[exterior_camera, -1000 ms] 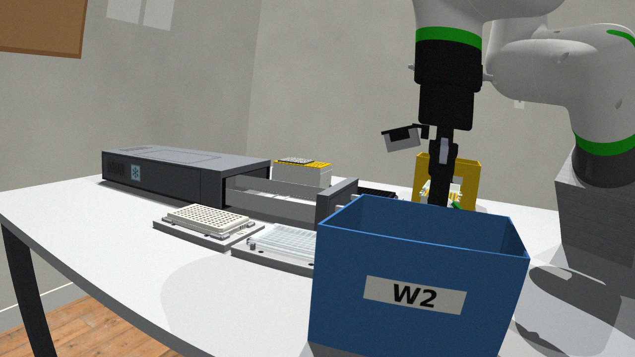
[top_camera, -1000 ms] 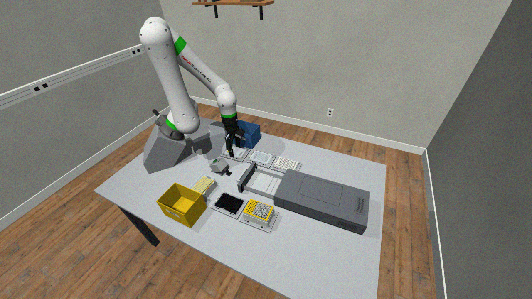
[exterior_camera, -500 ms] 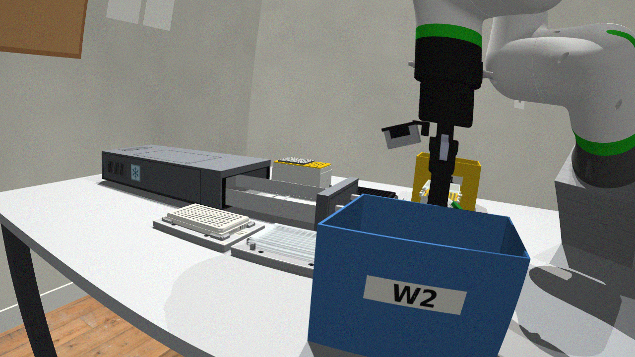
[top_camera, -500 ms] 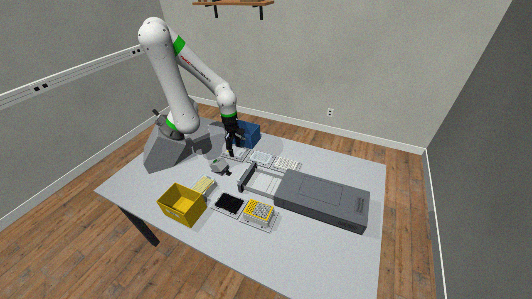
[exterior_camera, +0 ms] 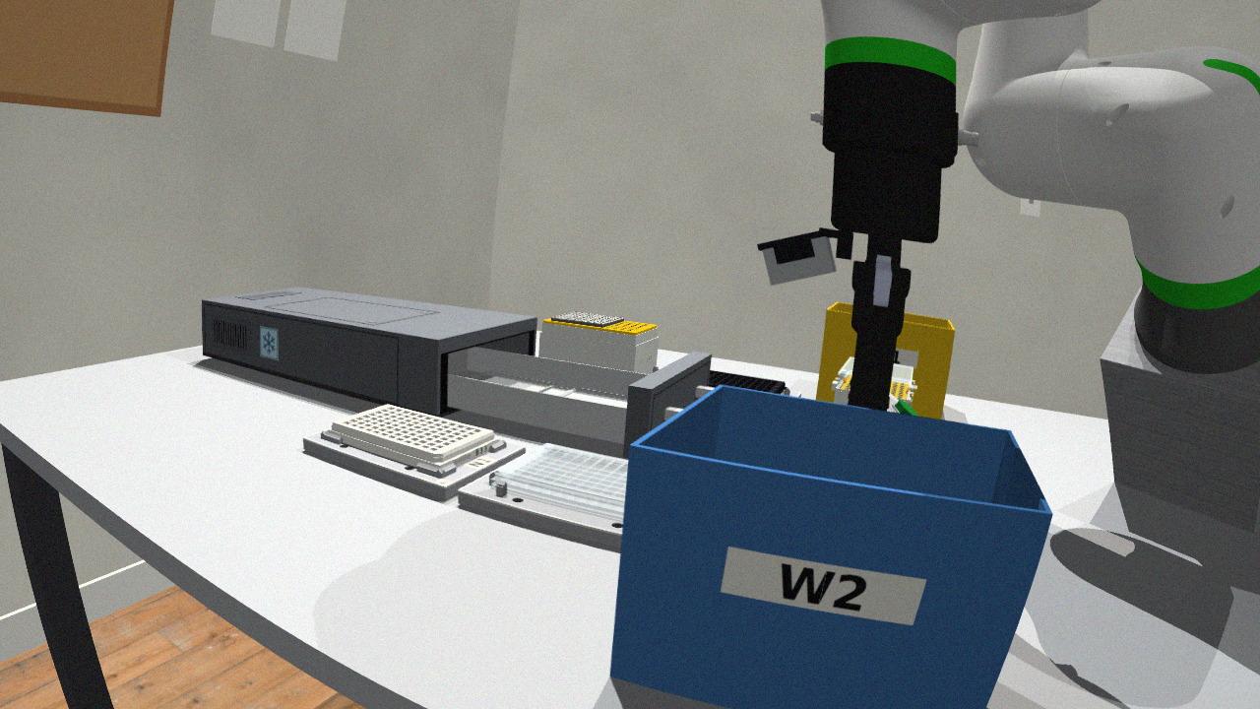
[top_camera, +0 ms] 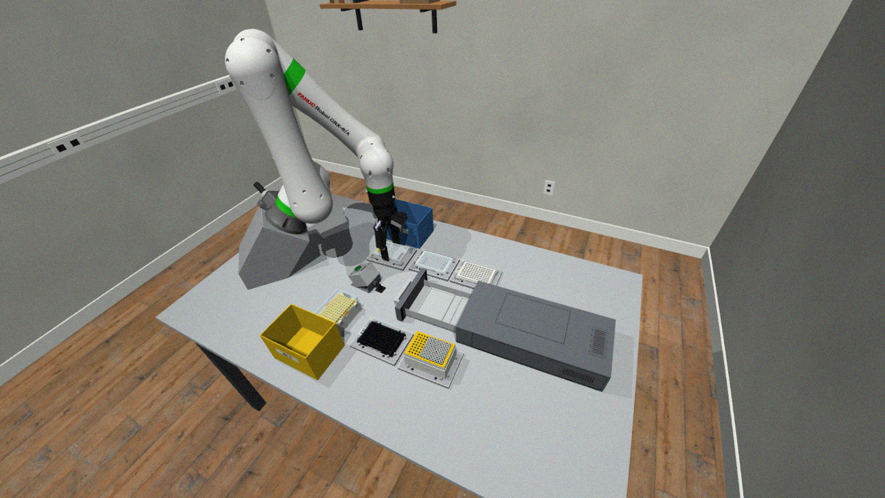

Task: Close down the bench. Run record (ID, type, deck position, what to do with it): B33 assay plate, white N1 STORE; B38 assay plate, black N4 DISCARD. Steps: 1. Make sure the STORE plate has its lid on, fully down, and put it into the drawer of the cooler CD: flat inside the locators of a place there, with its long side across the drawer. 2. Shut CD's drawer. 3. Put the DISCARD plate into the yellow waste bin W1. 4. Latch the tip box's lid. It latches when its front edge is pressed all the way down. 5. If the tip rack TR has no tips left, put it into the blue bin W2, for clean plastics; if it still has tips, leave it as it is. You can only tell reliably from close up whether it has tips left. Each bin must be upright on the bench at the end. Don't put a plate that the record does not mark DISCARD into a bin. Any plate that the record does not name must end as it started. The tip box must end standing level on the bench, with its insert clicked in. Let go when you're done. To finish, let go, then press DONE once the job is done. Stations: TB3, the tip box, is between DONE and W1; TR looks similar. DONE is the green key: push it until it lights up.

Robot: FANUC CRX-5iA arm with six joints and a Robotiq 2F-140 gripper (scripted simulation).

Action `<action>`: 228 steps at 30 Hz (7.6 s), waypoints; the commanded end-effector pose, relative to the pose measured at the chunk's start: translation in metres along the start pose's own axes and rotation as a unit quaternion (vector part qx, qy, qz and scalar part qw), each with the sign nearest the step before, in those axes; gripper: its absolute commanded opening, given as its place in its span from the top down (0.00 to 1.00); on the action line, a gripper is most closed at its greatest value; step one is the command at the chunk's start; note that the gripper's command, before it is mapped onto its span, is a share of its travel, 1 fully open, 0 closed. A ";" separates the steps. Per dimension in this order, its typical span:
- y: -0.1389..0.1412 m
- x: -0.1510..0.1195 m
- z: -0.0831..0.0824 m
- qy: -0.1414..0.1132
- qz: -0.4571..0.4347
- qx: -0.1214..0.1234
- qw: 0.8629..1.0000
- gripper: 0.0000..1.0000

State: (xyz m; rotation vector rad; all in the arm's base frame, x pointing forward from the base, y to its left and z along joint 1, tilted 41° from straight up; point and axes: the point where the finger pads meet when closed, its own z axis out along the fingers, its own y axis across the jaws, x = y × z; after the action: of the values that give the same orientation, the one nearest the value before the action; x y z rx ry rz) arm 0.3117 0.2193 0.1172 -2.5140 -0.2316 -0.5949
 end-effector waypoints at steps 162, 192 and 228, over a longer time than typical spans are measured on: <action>-0.002 0.136 -0.115 0.001 0.019 0.000 1.000 0.90; -0.003 0.206 -0.116 0.001 0.019 0.000 1.000 0.90; -0.004 0.291 -0.116 0.001 0.019 0.000 1.000 0.90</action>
State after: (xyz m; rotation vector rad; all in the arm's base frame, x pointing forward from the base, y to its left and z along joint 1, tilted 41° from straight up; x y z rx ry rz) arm 0.5231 0.1724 0.3376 -2.5127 -0.1840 -0.5800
